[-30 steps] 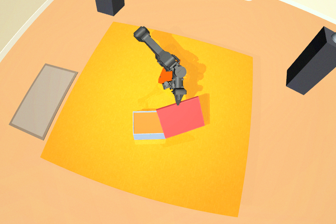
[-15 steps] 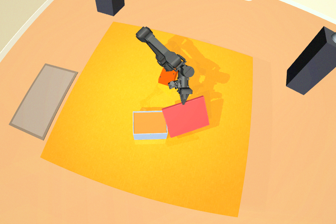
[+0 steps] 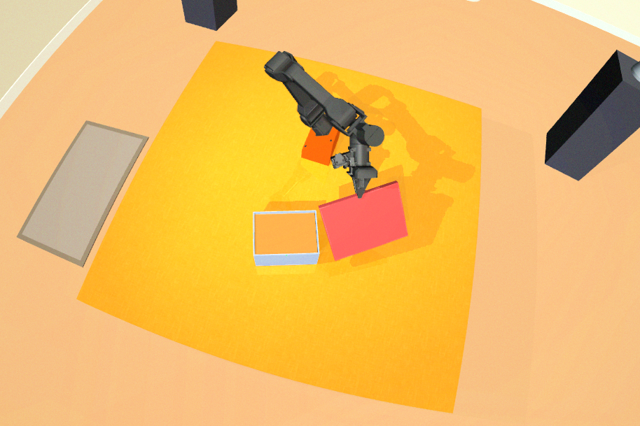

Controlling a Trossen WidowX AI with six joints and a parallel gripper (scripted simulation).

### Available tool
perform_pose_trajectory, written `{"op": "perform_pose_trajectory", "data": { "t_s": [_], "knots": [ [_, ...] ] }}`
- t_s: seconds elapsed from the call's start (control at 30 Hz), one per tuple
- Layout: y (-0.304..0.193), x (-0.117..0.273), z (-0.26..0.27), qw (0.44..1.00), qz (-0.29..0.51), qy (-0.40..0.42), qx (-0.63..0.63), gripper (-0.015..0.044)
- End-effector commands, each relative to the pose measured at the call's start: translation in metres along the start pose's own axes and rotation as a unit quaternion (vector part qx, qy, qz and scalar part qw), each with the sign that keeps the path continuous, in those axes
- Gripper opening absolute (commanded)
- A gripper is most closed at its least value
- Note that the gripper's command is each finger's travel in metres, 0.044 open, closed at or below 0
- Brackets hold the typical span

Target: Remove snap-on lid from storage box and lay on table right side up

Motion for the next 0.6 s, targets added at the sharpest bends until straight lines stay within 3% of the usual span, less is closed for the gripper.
{"op": "perform_pose_trajectory", "data": {
  "t_s": [0.0, 0.57],
  "knots": [
    [-0.007, 0.002, 0.003, 1.000, -0.001, 0.004, -0.005, 0.0000],
    [-0.041, 0.005, 0.004, 1.000, 0.000, 0.004, -0.006, 0.0000]
  ]
}}
Point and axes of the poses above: the point midway between the two fingers, 35 mm back from their tips, its own x axis back along the fingers, its own z axis across the jaws, y = z × x, the point moved 3 cm from there along x, back along the fingers, and after that the axes turned 4 degrees about x, right-handed, at the moved point
